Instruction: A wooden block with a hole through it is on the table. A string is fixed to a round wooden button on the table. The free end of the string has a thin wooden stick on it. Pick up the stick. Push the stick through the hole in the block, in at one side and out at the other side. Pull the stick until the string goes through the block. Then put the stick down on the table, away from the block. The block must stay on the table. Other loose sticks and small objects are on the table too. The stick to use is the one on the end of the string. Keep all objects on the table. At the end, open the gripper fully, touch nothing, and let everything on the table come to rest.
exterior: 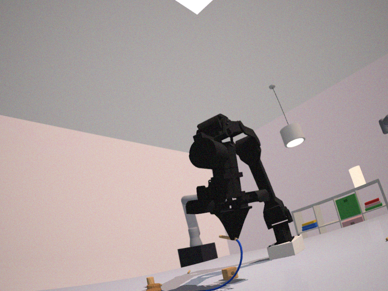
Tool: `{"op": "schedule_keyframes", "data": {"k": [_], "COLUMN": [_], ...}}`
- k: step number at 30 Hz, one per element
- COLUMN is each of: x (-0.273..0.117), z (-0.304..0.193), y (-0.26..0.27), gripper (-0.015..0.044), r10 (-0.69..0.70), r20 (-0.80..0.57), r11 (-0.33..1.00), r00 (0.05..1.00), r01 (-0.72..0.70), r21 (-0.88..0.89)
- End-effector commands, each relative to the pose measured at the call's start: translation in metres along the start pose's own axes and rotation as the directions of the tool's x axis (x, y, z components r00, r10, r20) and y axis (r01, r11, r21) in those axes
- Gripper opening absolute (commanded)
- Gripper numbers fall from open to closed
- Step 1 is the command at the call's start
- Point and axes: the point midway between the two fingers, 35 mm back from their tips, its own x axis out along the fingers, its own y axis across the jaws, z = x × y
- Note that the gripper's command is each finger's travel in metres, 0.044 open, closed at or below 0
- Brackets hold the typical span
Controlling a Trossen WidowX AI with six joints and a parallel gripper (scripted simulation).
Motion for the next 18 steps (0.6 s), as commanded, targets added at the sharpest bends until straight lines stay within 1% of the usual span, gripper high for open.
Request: {"op": "schedule_keyframes", "data": {"k": [1,18], "x": [0.002,0.024], "z": [0.001,0.002], "y": [0.000,0.004], "gripper": [0.0000,0.0000], "r10": [0.001,0.003], "r20": [-0.023,-0.105], "r11": [1.000,1.000], "r00": [1.000,0.994], "r01": [-0.001,-0.004], "r21": [-0.002,-0.010]}}
